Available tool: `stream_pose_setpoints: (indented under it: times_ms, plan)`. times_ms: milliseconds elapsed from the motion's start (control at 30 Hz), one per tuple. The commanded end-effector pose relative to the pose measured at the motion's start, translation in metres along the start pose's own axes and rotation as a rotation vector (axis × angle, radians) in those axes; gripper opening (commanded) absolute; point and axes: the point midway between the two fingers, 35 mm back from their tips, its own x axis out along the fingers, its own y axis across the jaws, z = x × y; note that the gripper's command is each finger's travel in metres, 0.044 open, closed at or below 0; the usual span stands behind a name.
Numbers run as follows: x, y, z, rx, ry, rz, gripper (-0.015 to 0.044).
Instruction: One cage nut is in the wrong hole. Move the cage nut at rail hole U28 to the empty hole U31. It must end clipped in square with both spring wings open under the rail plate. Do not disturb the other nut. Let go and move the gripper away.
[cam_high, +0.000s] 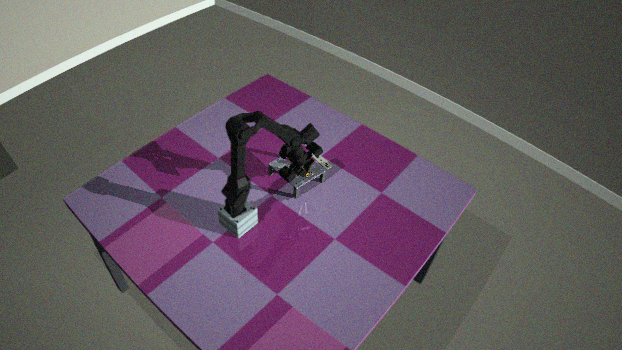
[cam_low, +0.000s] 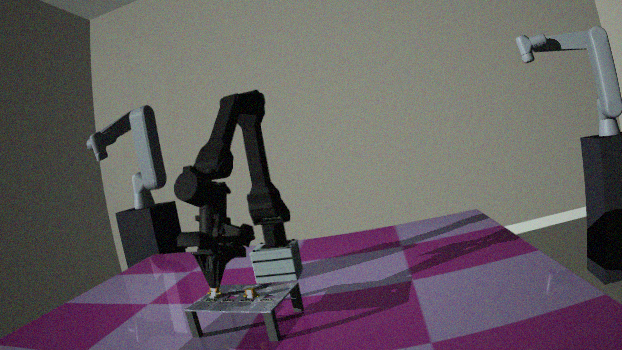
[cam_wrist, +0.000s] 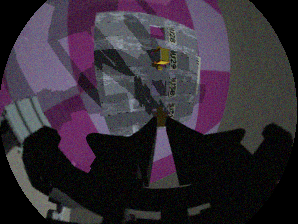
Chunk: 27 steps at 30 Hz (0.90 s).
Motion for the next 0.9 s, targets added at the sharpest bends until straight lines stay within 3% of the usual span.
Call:
stream_pose_setpoints:
  times_ms: [0,867]
  plan:
    - [-0.0002,-0.0001,0.0006,0.001,-0.004,-0.006,0.0035]
    - [-0.0004,0.0035,0.0005,0.002,-0.004,-0.034,0.0035]
